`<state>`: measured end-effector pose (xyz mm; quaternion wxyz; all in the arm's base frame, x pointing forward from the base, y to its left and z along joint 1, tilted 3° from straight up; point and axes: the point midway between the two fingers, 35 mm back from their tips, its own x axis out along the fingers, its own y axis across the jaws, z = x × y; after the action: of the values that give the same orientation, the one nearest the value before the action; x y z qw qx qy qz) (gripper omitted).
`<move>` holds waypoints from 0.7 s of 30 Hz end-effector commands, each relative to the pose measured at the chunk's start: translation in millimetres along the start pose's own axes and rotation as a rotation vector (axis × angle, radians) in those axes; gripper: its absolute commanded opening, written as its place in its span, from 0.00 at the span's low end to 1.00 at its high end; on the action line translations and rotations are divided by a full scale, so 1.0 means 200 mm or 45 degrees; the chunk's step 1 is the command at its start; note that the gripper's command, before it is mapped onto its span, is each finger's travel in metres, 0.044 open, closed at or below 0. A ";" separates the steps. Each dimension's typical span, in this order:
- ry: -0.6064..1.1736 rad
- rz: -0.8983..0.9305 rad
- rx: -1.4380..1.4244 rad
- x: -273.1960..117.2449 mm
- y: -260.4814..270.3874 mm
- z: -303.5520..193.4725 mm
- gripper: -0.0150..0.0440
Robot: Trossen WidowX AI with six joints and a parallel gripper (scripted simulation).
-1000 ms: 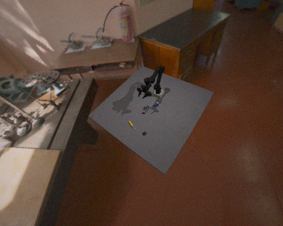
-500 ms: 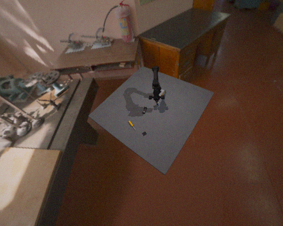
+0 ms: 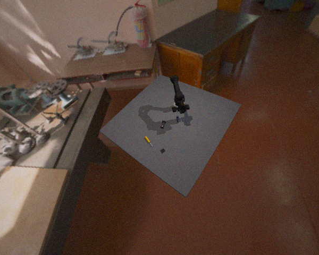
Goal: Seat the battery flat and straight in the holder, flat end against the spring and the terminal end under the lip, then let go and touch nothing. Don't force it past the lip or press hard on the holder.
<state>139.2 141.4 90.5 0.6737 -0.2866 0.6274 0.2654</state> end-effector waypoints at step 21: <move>0.029 -0.008 -0.007 0.35 -0.09 -0.03 0.25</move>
<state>148.8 128.0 21.8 0.6659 -0.2922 0.6348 0.2612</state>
